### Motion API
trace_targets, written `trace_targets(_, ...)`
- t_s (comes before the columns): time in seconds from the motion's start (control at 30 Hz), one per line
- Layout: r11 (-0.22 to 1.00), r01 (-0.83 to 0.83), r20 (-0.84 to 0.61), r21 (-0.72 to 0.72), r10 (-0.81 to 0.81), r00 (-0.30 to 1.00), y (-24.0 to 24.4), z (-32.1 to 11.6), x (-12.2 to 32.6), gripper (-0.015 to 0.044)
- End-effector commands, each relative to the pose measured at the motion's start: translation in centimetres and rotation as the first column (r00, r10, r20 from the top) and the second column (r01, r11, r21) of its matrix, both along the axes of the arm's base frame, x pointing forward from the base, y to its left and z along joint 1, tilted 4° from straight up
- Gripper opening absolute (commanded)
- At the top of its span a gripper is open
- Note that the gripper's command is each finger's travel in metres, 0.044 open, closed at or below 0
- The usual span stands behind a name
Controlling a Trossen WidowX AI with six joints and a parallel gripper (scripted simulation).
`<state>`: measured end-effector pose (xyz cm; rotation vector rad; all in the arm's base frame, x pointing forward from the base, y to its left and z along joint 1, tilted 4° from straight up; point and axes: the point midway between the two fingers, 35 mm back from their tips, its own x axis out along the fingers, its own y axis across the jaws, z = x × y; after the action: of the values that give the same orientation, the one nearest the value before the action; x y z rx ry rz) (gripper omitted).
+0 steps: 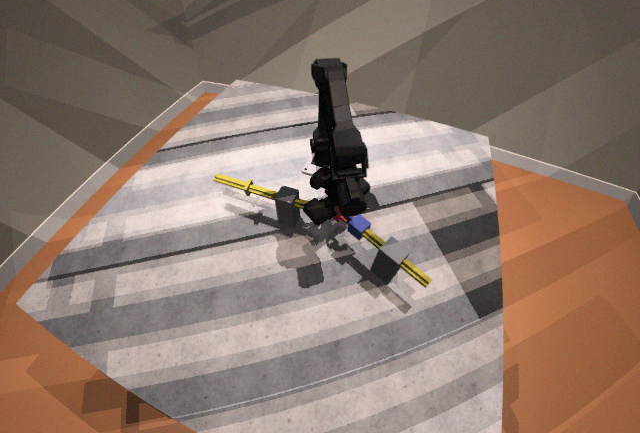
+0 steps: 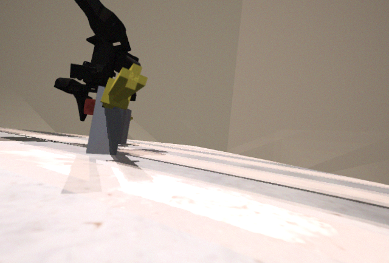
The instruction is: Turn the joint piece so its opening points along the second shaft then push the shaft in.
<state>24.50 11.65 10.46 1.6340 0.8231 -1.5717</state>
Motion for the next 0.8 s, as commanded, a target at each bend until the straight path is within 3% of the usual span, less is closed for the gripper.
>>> trace_targets(0.0,0.997,-0.074,-0.003,-0.015,0.074,0.997,-0.2,0.1,0.3,0.0000)
trace_targets(0.77,0.922,-0.382,-0.011,-0.069,0.382,0.924,-0.7,0.3,1.8,0.0000)
